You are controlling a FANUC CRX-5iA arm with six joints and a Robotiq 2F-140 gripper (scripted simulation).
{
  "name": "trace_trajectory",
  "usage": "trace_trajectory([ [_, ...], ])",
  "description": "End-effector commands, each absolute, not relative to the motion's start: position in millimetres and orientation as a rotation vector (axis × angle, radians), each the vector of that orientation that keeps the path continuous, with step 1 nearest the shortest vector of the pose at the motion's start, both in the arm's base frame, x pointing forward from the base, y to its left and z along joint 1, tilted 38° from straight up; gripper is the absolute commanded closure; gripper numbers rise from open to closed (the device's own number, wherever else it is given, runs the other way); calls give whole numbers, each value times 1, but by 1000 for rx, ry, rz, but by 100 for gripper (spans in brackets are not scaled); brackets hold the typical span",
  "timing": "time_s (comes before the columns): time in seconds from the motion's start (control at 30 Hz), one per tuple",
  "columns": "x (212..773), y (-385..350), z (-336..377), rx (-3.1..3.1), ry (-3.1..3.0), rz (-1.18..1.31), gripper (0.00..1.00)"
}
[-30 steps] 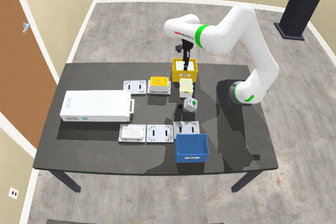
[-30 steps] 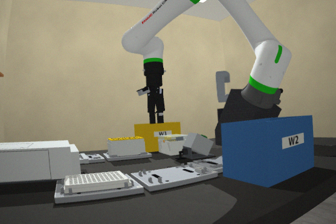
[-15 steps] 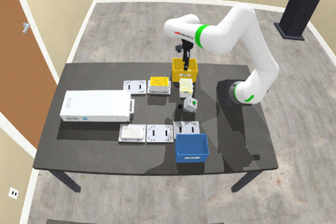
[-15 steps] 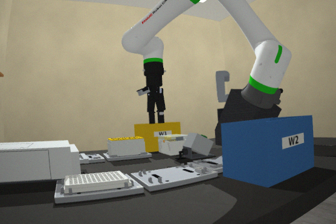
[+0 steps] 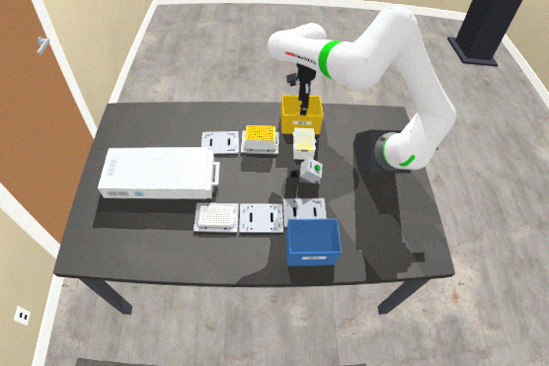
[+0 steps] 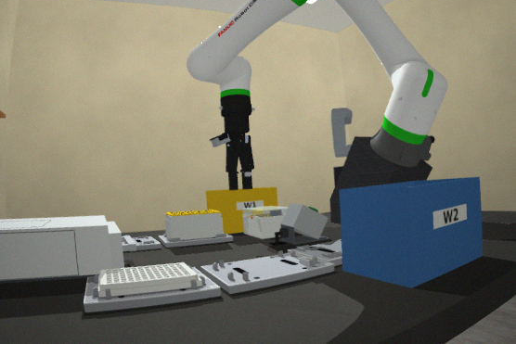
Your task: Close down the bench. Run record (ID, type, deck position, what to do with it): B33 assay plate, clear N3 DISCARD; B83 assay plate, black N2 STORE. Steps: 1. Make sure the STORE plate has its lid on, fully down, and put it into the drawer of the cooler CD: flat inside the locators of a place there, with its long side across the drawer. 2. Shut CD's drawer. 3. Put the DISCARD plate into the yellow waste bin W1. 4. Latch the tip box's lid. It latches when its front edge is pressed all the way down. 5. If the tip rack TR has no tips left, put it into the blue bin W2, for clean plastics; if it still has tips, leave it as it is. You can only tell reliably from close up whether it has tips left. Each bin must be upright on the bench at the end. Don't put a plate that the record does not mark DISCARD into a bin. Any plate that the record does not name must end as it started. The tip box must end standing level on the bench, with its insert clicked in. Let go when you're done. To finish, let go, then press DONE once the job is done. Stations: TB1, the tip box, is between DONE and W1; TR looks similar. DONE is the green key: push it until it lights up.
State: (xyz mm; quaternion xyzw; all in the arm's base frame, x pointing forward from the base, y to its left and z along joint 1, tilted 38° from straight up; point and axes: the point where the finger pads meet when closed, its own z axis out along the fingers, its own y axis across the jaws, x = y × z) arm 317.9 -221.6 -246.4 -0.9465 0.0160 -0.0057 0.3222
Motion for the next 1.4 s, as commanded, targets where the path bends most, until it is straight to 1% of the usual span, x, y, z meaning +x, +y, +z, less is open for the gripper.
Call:
trace_trajectory([
  [0.0, 318, -222, -246, -2486, 42, -16, 30],
  [1.37, 317, -247, -214, -2486, 42, -16, 30],
])
